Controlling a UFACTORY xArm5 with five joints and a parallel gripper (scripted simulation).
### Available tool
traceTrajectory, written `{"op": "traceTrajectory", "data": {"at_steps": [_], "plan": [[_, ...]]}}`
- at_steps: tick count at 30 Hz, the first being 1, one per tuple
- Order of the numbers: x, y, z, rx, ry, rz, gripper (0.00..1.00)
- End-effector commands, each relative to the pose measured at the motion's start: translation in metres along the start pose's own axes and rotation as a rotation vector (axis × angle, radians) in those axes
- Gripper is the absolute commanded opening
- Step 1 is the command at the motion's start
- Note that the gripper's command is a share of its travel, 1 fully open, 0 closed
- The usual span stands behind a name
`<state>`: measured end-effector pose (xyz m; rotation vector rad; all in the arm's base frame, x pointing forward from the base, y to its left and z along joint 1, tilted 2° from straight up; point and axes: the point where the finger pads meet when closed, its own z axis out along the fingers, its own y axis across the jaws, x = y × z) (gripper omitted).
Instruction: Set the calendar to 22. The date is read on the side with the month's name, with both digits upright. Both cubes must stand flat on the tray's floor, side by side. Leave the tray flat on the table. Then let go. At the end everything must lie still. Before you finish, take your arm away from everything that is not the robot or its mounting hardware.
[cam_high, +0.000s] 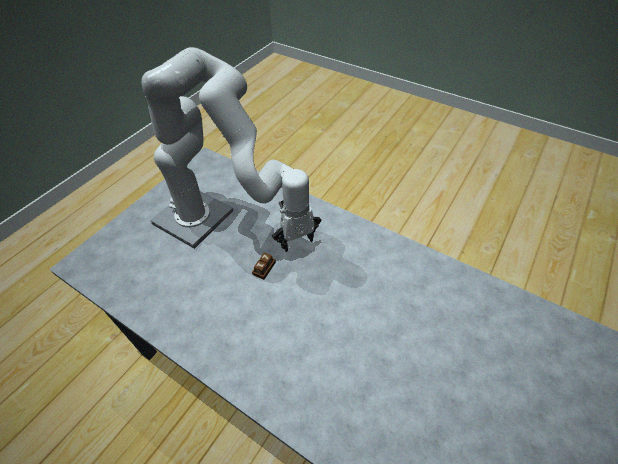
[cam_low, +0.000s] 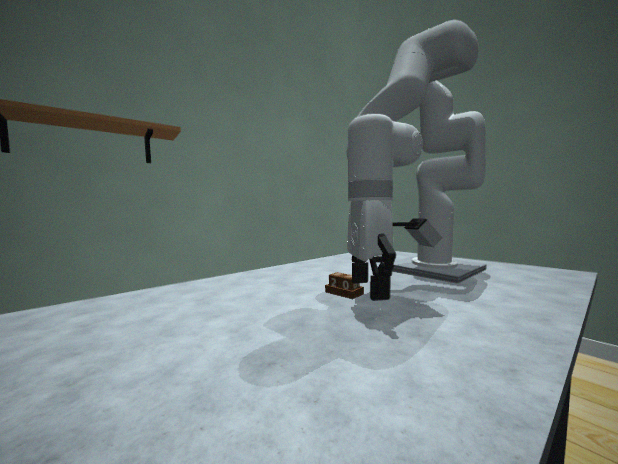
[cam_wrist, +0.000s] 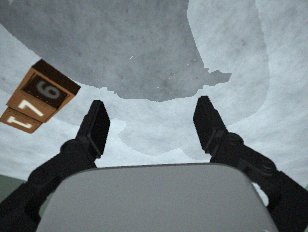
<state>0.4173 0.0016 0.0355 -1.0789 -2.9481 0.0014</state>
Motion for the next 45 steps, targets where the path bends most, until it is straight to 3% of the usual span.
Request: {"op": "traceTrajectory", "data": {"at_steps": [1,12,19,22,27,34,37,45], "plan": [[-0.001,0.001,-0.007,-0.003,-0.003,0.0,1.0],[-0.002,0.001,-0.013,-0.003,-0.003,0.009,1.0],[-0.008,-0.006,-0.013,-0.002,-0.002,0.255,1.0],[-0.02,-0.019,-0.013,-0.002,-0.002,0.262,1.0],[-0.021,-0.019,-0.013,-0.002,-0.002,0.271,1.0],[-0.027,-0.026,-0.013,-0.001,-0.001,0.516,1.0],[-0.039,-0.039,-0.012,-0.001,-0.001,0.524,1.0],[-0.042,-0.041,-0.012,-0.001,0.0,0.613,1.0]]}}
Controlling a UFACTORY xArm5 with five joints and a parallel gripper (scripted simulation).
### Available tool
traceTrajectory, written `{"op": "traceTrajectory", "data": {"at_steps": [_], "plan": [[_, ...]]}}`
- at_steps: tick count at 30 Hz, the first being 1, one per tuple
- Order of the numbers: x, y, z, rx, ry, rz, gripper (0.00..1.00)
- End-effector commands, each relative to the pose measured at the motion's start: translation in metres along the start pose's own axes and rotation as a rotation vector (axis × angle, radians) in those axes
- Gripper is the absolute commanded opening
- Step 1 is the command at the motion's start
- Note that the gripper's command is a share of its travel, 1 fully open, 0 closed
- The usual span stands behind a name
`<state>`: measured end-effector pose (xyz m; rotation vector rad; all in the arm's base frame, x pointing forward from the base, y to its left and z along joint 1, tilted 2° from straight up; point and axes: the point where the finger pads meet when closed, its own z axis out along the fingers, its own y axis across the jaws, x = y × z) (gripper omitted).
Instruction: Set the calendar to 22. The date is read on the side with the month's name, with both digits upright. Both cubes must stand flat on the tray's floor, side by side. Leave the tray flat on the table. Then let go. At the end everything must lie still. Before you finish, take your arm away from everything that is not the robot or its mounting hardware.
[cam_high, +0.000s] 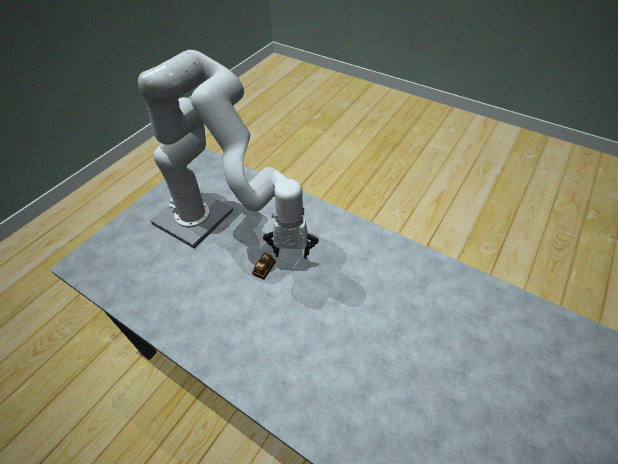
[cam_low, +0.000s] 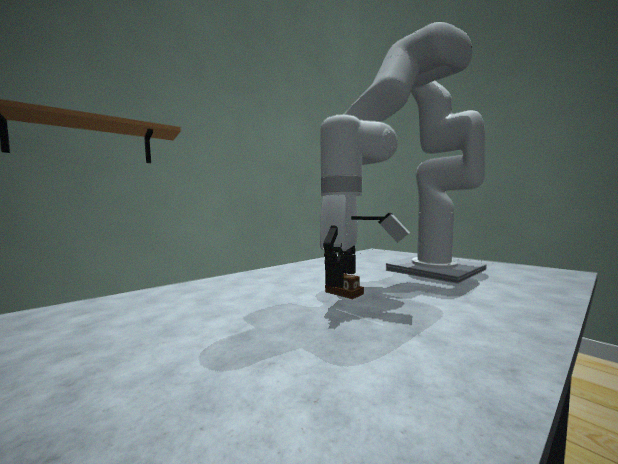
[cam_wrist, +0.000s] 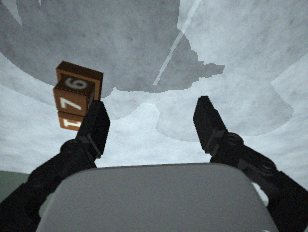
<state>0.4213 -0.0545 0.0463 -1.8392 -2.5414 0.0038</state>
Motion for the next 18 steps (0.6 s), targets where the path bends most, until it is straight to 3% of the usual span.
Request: {"op": "traceTrajectory", "data": {"at_steps": [1,4,7,14,18], "plan": [[-0.005,0.0,-0.001,-0.003,-0.001,0.103,1.0],[-0.009,-0.001,-0.001,-0.002,-0.001,0.225,1.0],[-0.026,-0.005,0.0,-0.002,0.0,0.234,1.0],[-0.029,-0.006,0.0,-0.002,0.0,0.287,1.0],[-0.035,-0.008,0.0,-0.001,0.0,0.45,1.0]]}}
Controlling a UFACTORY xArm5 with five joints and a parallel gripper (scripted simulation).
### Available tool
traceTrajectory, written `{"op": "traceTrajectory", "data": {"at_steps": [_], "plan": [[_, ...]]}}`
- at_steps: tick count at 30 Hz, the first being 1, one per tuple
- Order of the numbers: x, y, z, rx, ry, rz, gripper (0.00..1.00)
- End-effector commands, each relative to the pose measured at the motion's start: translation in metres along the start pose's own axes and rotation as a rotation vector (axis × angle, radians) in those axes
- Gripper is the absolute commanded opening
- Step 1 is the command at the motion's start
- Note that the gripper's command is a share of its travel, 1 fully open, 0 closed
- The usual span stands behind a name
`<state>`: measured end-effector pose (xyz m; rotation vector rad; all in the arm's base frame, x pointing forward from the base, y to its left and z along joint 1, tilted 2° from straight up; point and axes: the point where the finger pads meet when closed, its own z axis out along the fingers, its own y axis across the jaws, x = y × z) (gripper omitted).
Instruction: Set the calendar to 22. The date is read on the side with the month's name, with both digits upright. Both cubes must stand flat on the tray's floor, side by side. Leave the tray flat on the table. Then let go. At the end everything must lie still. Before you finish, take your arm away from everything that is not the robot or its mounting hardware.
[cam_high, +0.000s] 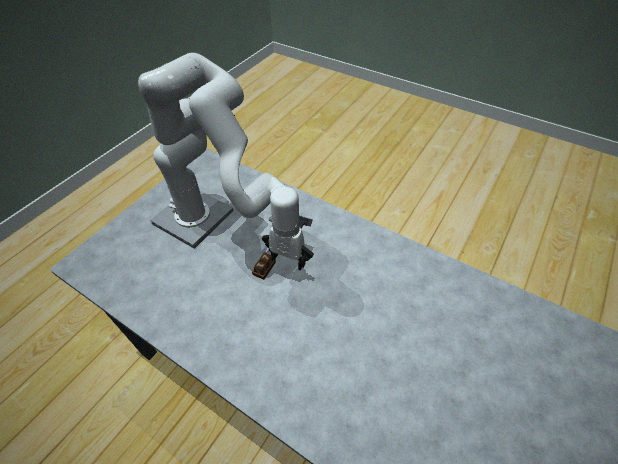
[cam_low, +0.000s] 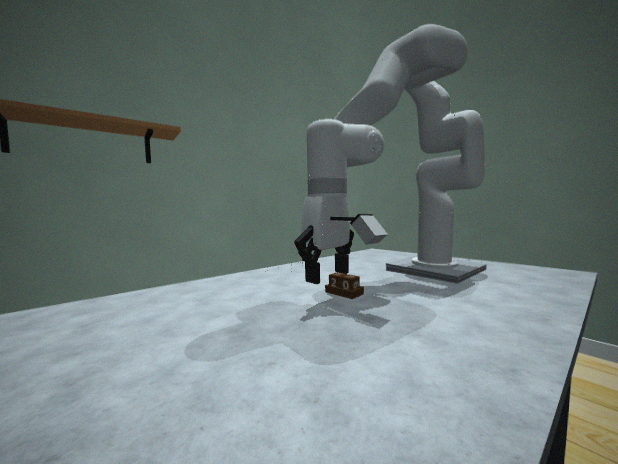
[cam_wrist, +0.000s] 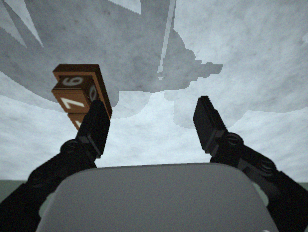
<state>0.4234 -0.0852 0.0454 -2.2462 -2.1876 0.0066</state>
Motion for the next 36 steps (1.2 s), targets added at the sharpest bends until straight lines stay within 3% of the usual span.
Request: {"op": "traceTrajectory", "data": {"at_steps": [1,4,13,16,19,23,28,36], "plan": [[-0.006,0.002,-0.001,-0.003,0.0,0.141,1.0],[-0.023,0.003,-0.001,-0.003,0.0,0.152,1.0],[-0.029,0.004,0.0,-0.002,0.0,0.281,1.0],[-0.033,0.004,0.0,-0.001,0.001,0.401,1.0],[-0.051,0.006,0.0,-0.001,0.001,0.413,1.0],[-0.053,0.006,0.0,-0.001,0.001,0.439,1.0],[-0.06,0.007,0.0,0.001,0.001,0.626,1.0],[-0.079,0.009,0.001,0.001,0.001,0.675,1.0]]}}
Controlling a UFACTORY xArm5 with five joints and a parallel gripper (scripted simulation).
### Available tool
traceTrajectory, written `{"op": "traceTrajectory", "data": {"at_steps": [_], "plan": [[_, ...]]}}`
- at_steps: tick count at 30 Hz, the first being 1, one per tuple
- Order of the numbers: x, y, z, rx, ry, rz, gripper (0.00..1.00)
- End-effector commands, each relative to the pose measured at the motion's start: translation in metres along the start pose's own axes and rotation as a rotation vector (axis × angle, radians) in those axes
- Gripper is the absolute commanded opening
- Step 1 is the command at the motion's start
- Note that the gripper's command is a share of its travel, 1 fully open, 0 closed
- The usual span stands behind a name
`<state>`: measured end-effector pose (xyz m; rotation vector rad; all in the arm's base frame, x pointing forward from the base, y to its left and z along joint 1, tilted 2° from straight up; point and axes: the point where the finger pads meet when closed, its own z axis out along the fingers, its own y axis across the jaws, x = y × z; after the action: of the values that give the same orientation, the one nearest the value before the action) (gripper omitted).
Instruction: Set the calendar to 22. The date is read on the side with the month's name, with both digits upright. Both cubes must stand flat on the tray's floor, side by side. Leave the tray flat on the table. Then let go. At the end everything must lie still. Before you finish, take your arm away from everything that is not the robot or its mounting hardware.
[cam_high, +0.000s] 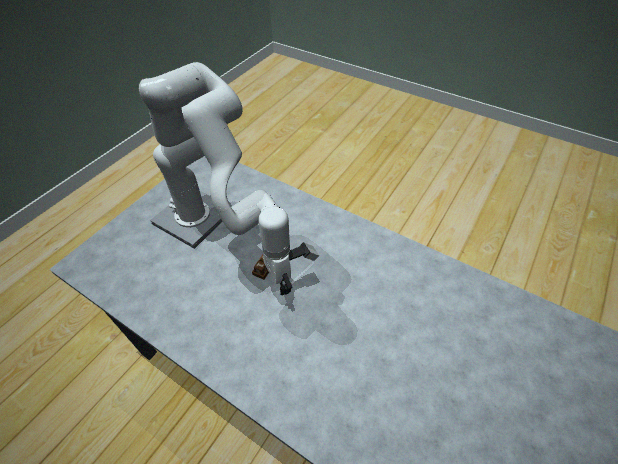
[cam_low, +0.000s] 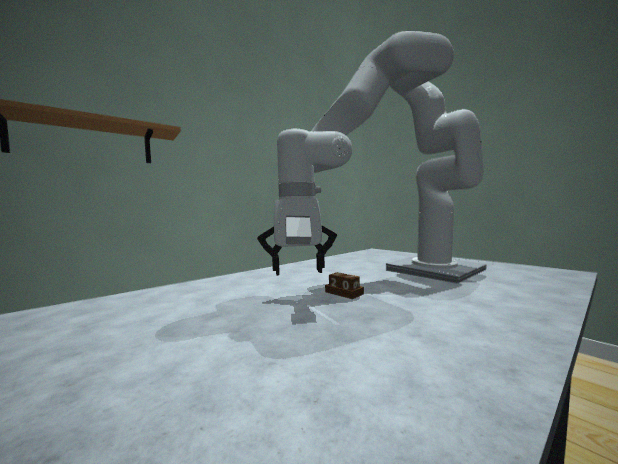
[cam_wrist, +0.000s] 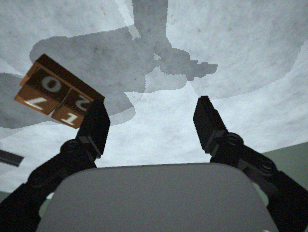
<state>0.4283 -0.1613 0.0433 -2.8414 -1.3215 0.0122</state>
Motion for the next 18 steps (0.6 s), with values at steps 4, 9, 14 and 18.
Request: {"op": "traceTrajectory", "data": {"at_steps": [4,9,14,18], "plan": [[-0.001,0.003,0.001,-0.002,0.001,0.001,1.0],[-0.001,0.004,0.009,-0.002,0.001,0.001,1.0],[-0.001,0.004,0.013,-0.002,0.001,0.001,1.0],[-0.001,0.004,0.015,-0.002,0.001,0.001,1.0]]}}
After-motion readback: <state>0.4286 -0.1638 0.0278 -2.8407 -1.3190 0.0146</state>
